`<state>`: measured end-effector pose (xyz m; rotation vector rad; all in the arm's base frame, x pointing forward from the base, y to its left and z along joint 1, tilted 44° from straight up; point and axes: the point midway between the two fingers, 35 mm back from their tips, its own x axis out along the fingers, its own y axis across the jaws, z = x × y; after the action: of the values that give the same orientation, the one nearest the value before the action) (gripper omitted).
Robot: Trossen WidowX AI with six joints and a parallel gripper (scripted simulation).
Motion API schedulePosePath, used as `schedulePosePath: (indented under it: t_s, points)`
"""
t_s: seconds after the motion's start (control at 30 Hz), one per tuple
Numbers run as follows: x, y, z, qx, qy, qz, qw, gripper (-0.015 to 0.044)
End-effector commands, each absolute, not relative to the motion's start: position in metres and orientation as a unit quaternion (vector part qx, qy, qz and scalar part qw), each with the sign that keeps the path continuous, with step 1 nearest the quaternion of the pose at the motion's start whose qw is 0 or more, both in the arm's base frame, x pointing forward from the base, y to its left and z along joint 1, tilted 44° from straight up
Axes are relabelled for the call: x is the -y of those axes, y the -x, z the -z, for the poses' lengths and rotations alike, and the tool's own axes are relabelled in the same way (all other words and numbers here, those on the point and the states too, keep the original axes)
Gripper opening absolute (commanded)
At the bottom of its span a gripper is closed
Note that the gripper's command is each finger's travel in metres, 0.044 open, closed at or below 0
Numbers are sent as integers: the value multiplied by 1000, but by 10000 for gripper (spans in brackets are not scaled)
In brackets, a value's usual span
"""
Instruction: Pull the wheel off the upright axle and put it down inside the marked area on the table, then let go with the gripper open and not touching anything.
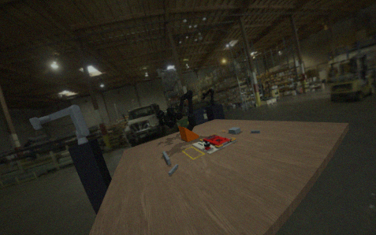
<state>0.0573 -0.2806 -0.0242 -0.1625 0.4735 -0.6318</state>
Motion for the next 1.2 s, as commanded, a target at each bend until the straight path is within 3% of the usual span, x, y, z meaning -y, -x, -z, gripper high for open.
schedulePosePath:
  t_s: [0.0, 0.1, 0.63, 1.17]
  points:
    - [281, -58, 25, -231, 77, 305, 921, 374]
    - [289, -74, 34, -234, 49, 274, 932, 300]
    - [294, -205, 66, -319, -123, 49, 938, 300]
    - [200, -324, 47, -455, -207, -162, 851, 300]
